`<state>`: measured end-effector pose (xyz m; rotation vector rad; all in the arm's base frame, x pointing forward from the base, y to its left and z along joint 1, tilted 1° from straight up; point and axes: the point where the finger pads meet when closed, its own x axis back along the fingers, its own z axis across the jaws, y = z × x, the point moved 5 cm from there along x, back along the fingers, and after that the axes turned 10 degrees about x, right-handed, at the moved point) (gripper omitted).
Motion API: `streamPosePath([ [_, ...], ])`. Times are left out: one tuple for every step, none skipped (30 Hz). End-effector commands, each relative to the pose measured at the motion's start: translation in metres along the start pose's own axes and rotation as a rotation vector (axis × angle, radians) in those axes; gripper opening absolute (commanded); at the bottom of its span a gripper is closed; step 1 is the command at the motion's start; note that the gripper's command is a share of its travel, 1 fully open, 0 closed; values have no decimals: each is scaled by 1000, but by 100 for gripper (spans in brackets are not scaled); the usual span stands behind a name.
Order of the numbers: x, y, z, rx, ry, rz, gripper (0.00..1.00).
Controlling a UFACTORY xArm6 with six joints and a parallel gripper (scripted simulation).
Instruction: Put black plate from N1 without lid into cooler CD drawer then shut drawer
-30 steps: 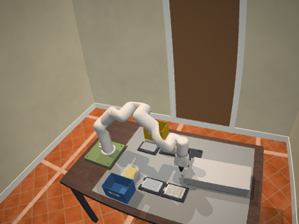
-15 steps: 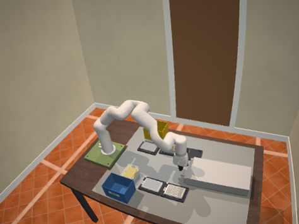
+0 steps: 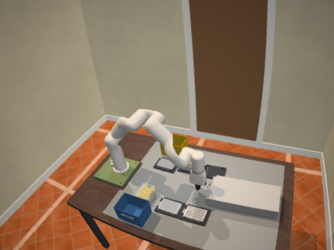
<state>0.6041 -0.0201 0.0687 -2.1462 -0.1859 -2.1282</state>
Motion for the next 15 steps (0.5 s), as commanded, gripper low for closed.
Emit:
streamPosePath([
  [2, -1, -3, 0, 6, -1, 0],
  [2, -1, -5, 0, 6, -1, 0],
  [2, -1, -7, 0, 6, -1, 0],
  [2, -1, -8, 0, 6, -1, 0],
  [2, -2, -10, 0, 6, -1, 0],
  [2, -2, -12, 0, 6, -1, 0],
  [2, -2, -13, 0, 6, -1, 0],
  [2, -3, -15, 0, 6, -1, 0],
  [2, -3, -17, 0, 6, -1, 0],
  [2, -3, -18, 0, 6, -1, 0],
  [2, -3, -20, 0, 6, -1, 0],
  [2, -4, -21, 0, 6, -1, 0],
  [2, -4, -23, 0, 6, -1, 0],
  [2, -4, -23, 0, 6, -1, 0],
  [2, -4, -23, 0, 6, -1, 0],
])
